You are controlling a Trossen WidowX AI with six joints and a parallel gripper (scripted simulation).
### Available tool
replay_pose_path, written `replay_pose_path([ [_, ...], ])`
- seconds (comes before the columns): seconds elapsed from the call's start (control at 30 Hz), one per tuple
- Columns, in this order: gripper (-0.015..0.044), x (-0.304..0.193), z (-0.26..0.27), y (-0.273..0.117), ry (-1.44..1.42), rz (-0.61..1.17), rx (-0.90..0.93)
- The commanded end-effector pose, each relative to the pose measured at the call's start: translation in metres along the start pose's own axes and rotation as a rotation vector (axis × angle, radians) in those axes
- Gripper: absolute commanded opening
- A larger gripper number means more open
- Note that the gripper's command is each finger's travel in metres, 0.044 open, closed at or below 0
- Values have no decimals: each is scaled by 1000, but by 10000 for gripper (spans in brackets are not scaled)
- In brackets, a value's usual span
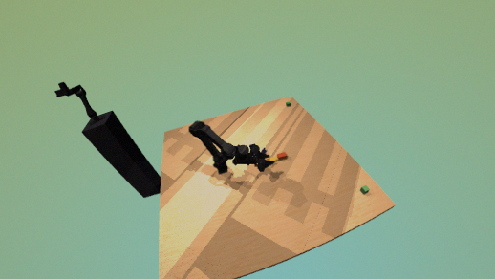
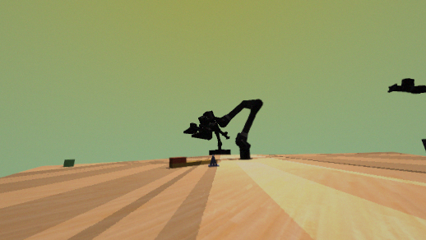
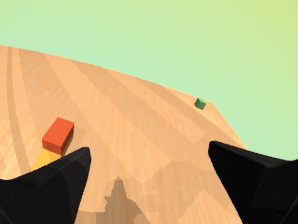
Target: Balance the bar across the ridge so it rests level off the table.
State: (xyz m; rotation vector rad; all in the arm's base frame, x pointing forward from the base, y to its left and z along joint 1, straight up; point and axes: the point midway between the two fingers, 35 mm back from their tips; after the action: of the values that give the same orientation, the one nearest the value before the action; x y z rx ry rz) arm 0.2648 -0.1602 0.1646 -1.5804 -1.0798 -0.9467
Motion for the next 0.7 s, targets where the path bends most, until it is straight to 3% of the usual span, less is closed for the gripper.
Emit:
replay_pose_path([
  [0.0, 374, 0, 0, 0, -4, 2, 1],
  [0.1, 315, 0, 1, 5, -59, 28, 14],
  [0.67, 315, 0, 12, 34, -488, 203, 173],
])
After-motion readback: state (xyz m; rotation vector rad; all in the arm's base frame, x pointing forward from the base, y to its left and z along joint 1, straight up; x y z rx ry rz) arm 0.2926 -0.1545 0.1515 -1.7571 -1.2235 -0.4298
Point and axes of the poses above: the point midway between the two fingers, 35 mm back from their tips, its own y axis out along the fingers, its own z axis across the jaws, x = y × z, and after that the axes turned 8 degrees about y, right-handed
